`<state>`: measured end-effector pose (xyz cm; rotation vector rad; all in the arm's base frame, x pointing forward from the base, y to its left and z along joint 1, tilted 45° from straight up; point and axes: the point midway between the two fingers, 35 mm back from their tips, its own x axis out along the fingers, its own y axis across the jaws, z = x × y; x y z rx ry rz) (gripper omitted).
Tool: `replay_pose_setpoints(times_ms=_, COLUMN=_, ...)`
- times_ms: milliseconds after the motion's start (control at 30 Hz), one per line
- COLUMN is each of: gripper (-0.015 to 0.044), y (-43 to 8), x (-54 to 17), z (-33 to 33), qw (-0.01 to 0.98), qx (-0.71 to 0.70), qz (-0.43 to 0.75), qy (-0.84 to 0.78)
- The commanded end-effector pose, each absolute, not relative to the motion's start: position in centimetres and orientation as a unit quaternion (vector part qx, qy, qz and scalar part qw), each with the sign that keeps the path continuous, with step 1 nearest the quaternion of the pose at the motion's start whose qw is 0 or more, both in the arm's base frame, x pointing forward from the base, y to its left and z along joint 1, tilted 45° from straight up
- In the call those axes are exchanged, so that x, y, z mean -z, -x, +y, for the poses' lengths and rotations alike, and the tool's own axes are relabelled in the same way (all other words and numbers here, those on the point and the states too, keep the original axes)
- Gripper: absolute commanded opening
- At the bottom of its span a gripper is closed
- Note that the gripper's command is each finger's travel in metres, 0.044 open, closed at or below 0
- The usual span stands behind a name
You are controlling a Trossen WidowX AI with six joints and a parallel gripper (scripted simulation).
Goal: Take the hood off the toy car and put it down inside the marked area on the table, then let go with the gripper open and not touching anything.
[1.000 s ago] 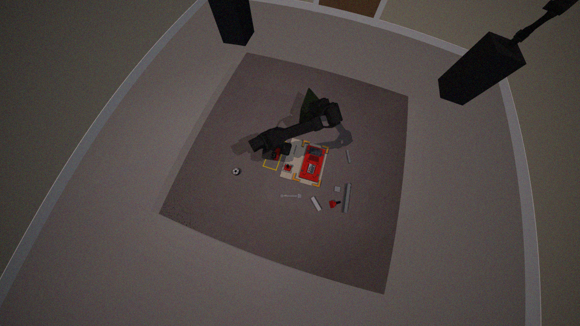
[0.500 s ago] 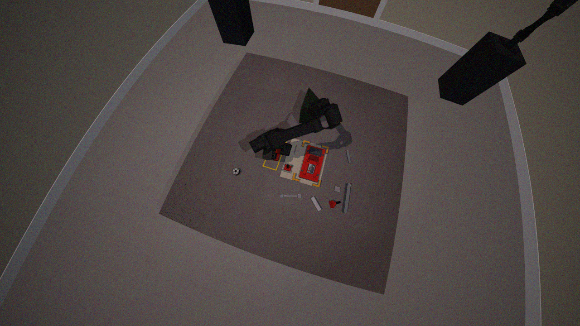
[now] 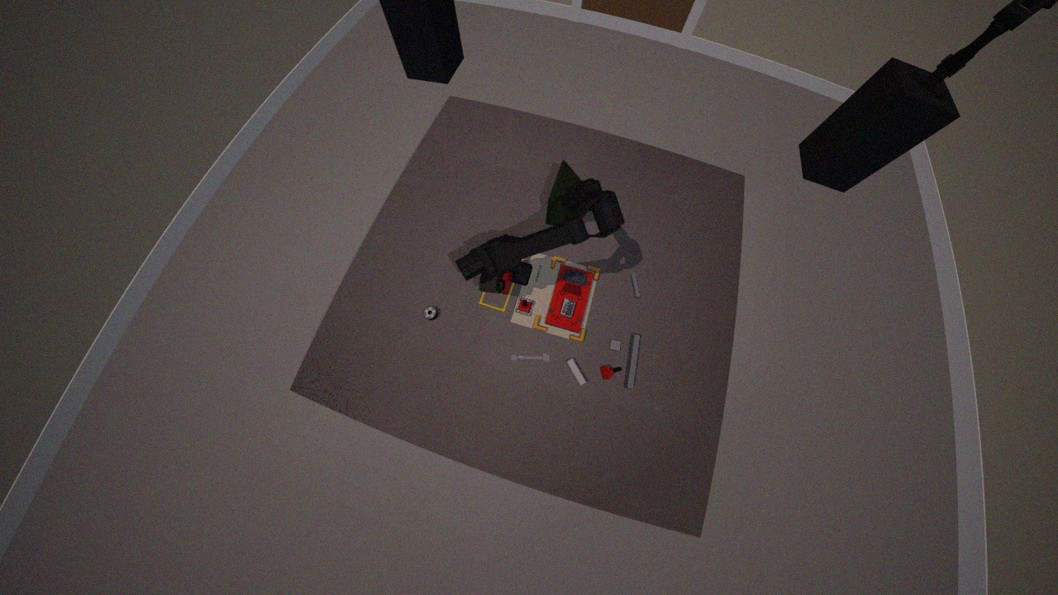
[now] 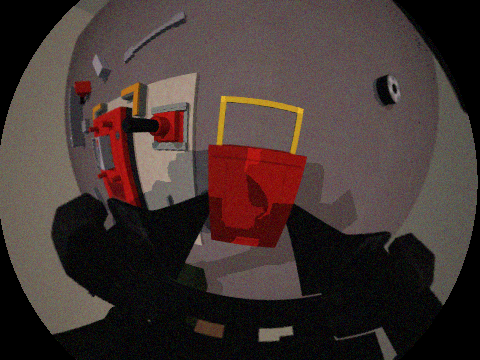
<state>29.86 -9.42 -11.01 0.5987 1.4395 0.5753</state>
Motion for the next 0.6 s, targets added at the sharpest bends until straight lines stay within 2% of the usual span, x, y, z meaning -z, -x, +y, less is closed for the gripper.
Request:
replay_pose_setpoints(times_ms=0, gripper=0.0000, y=-29.96, x=11.10, z=-9.29, qw=0.675, qx=-0.255, qz=0.638, qy=-0.269)
replay_pose_setpoints(times_ms=567, gripper=0.0000, y=-30.01, x=11.71, z=-8.69, qw=0.675, qx=-0.255, qz=0.638, qy=-0.270)
